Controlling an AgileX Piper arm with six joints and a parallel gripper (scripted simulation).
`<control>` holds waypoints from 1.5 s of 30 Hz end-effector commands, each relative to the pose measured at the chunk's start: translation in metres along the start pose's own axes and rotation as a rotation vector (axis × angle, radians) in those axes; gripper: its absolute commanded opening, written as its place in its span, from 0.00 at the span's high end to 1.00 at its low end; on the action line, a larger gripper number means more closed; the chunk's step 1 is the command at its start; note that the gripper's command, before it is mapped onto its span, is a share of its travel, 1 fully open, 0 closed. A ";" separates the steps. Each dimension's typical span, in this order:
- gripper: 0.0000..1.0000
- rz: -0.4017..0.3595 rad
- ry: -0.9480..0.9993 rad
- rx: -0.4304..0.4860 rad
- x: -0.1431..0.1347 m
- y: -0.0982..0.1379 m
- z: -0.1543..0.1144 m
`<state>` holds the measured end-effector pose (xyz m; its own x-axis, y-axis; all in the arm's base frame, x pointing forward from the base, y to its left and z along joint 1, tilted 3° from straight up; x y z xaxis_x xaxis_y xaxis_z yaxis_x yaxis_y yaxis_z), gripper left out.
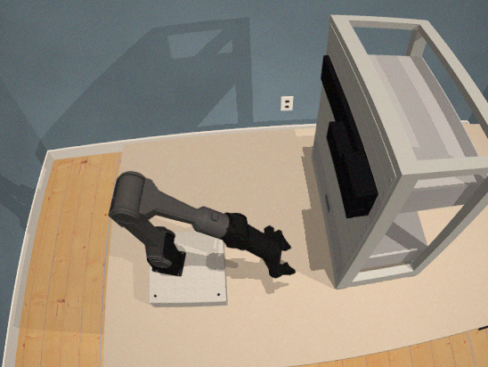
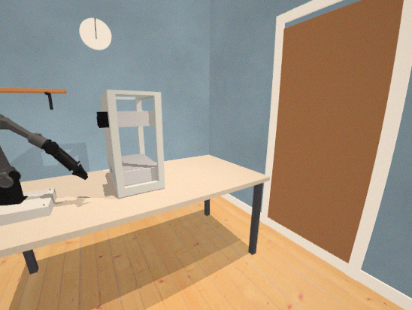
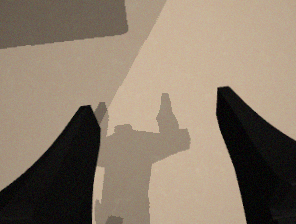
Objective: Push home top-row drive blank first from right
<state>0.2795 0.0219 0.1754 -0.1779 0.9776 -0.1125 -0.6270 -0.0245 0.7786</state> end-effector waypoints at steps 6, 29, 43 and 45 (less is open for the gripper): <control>0.00 0.000 0.000 -0.001 0.000 0.000 0.000; 0.00 0.000 0.000 -0.001 0.000 0.000 0.000; 0.00 -0.002 0.006 -0.004 0.000 0.002 0.001; 0.00 -0.004 0.011 -0.006 0.001 0.003 0.001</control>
<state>0.2792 0.0222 0.1763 -0.1816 0.9762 -0.1187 -0.6292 -0.0226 0.7769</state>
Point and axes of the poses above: the point where the finger pads meet when closed, its own y axis back along the fingers, its own x axis across the jaws, z = x × y, the point moved 10 cm from there along y, back along the fingers, and after that the axes turned 5 degrees about -y, right-handed, at the moved point
